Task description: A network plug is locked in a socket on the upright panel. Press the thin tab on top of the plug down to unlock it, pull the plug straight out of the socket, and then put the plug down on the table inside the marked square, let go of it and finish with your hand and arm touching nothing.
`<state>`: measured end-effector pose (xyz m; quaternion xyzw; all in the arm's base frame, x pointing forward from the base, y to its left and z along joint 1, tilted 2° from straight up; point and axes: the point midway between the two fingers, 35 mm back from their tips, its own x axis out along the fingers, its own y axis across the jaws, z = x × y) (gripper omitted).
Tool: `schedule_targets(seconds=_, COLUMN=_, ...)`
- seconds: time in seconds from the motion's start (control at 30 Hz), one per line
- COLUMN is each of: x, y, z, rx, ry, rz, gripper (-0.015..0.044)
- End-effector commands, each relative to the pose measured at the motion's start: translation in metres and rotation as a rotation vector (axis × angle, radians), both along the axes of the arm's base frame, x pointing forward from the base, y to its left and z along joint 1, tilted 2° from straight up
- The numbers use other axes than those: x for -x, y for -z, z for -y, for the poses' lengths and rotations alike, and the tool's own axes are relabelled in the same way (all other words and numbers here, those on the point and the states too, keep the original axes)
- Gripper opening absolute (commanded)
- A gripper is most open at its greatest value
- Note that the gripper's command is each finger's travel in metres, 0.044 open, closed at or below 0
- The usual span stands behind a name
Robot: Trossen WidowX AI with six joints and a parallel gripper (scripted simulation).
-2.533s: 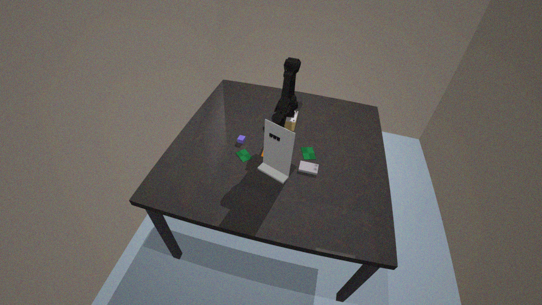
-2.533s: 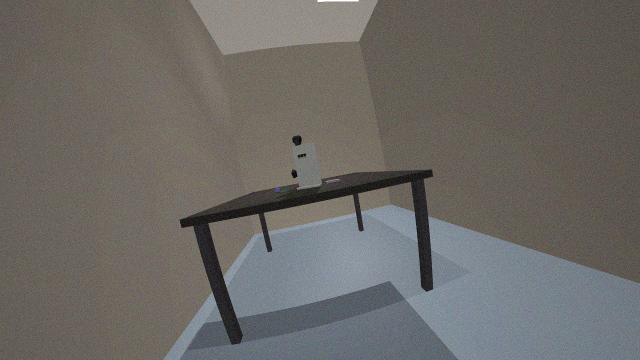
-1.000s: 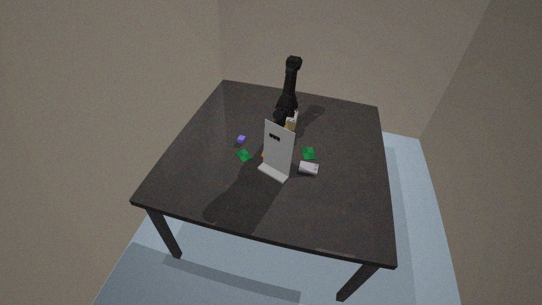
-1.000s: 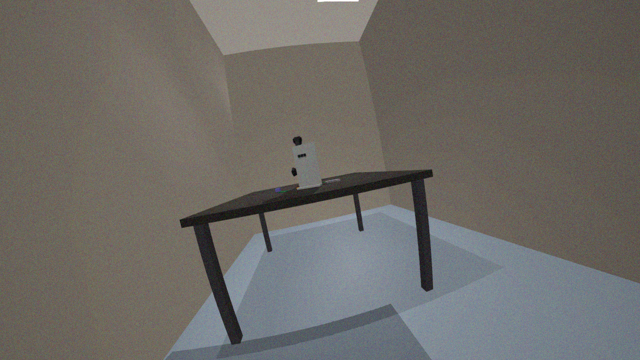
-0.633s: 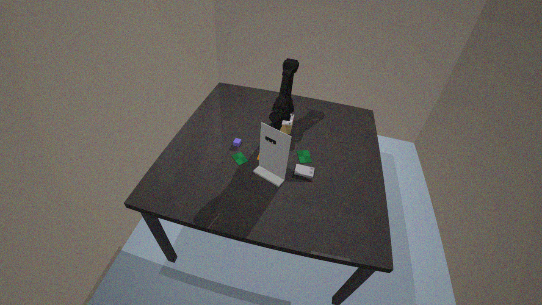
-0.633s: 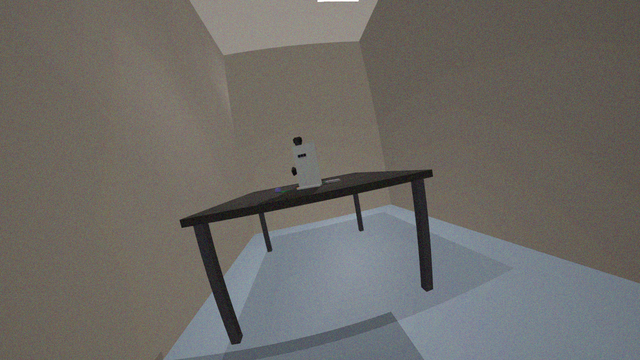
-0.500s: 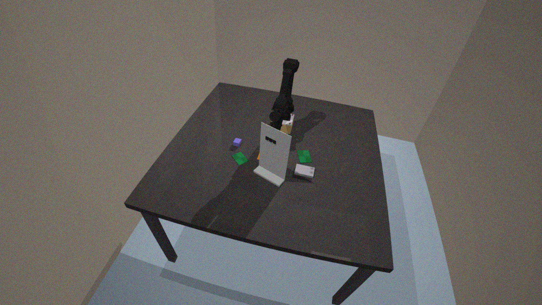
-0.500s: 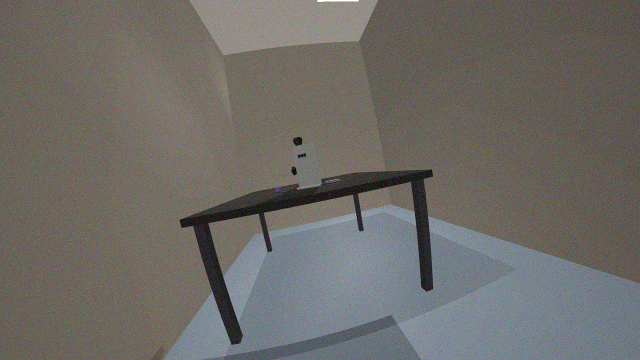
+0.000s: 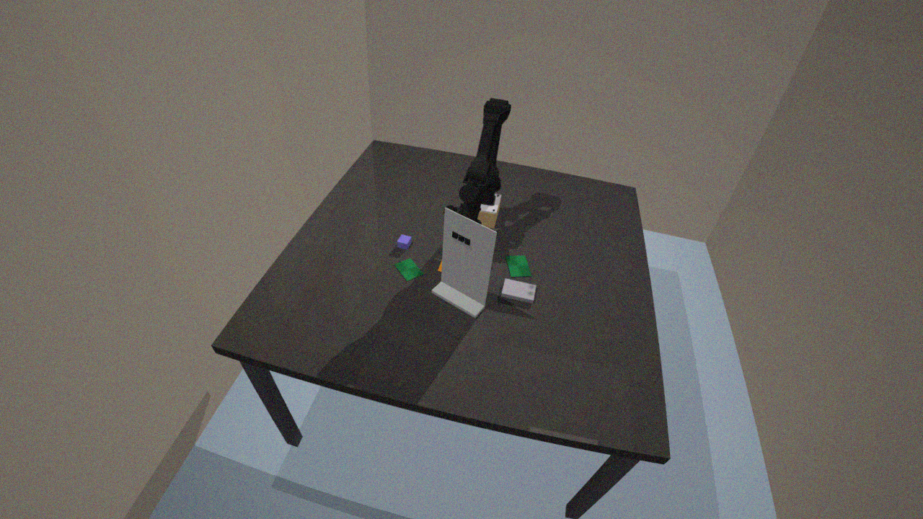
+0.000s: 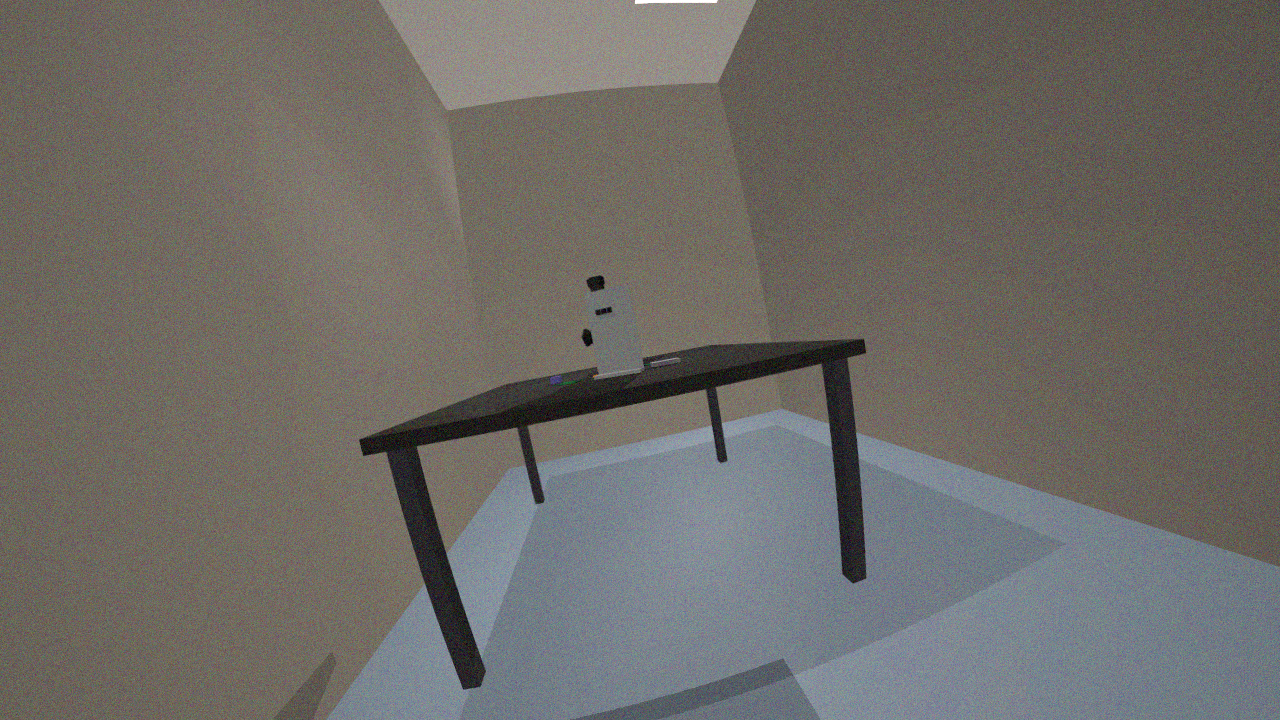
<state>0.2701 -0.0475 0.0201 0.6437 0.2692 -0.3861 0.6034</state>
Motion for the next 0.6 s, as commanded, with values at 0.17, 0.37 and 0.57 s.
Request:
schedule_targets(seconds=0.17, x=-0.004, y=-0.019, z=0.001, rx=0.004, ry=0.004, rz=0.022, gripper=0.0156)
schedule_targets(seconds=0.37, x=-0.003, y=-0.028, z=0.0, rx=0.004, ry=0.004, rz=0.022, gripper=0.0156)
schedule_targets(seconds=0.57, x=-0.002, y=-0.036, z=0.0, rx=0.004, ry=0.004, rz=0.022, gripper=0.0156)
